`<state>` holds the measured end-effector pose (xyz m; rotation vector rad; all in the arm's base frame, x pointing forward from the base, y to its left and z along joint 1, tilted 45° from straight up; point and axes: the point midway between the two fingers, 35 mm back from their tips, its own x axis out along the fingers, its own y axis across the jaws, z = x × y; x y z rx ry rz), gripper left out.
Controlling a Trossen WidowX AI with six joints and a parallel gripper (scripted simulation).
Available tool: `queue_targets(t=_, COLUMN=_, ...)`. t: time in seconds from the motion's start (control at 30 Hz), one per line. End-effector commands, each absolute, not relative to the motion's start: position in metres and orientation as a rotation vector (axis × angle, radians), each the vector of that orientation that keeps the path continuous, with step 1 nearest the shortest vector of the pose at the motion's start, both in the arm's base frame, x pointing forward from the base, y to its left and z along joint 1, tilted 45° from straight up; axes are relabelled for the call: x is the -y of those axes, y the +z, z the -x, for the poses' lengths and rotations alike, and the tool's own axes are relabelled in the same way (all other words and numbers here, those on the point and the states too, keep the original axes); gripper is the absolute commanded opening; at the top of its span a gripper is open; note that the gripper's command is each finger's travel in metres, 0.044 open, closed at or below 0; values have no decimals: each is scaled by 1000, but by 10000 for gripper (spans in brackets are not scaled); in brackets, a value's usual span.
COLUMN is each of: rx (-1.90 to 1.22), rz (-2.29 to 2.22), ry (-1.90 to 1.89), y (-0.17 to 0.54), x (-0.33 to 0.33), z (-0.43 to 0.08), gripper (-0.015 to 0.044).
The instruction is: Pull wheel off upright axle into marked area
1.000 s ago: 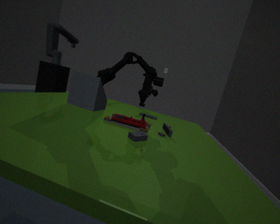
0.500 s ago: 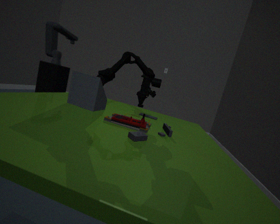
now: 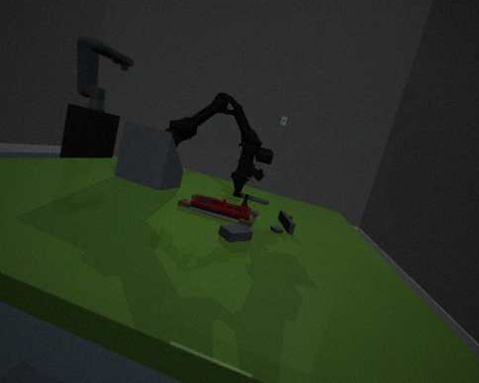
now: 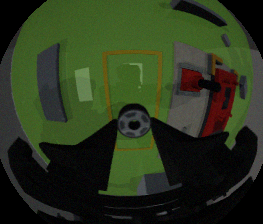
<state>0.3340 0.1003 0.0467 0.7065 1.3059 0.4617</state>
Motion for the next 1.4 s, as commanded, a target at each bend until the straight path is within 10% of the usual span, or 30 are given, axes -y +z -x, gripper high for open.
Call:
queue_targets(t=0.0, rx=-1314, rz=-715, ry=456, y=27, x=-118, z=-336, gripper=0)
queue_targets(t=0.27, rx=-1314, rz=-716, ry=457, y=25, x=-120, z=-336, gripper=0)
queue_targets(t=0.63, rx=-1310, rz=-711, ry=465, y=30, x=-117, z=-335, gripper=289)
queue_targets(t=1.03, rx=-1314, rz=-713, ry=455, y=71, x=-78, z=-323, gripper=300)
queue_targets(t=1.2, rx=-1322, rz=-709, ry=443, y=67, x=-53, z=-280, gripper=431)
queue_targets(t=1.37, rx=-1322, rz=-713, ry=451, y=68, x=-37, z=-231, gripper=440)
